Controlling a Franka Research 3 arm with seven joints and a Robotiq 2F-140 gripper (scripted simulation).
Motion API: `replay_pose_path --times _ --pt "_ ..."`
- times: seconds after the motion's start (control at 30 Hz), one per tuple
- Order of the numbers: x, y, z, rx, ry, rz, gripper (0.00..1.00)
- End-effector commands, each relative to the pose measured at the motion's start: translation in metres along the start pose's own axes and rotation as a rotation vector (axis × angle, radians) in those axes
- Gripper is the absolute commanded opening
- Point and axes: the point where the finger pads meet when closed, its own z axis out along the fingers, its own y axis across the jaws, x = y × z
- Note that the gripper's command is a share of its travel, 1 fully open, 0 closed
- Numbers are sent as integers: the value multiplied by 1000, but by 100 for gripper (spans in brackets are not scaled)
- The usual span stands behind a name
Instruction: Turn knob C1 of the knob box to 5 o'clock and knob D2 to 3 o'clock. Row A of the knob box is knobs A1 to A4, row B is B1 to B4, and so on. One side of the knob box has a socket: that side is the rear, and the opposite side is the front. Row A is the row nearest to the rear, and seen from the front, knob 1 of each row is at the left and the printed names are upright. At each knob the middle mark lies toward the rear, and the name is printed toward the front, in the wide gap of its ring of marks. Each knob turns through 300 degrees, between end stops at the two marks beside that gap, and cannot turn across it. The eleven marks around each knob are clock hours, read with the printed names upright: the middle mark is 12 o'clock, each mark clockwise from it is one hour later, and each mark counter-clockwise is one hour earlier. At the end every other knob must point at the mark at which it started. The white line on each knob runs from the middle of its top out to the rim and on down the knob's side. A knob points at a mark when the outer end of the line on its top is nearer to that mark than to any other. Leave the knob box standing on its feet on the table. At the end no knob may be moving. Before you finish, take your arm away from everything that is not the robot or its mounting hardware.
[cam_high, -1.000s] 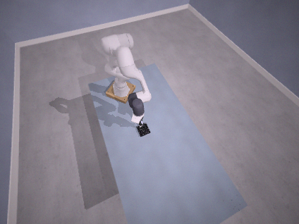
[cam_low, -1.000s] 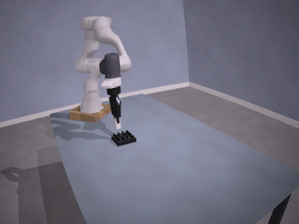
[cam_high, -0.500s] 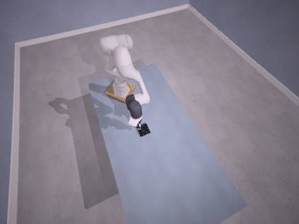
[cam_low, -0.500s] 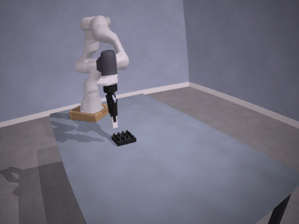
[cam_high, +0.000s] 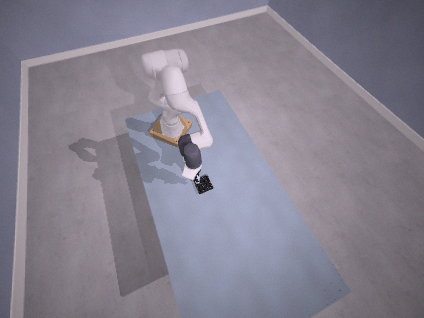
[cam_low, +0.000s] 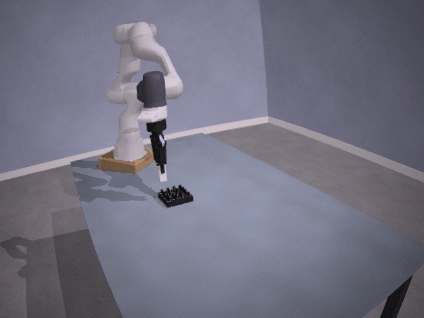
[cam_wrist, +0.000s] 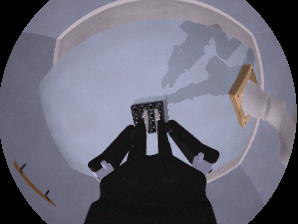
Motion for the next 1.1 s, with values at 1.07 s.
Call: replay_pose_path --times 1.07 --pt "1 0 6 -3 -1 -4 12"
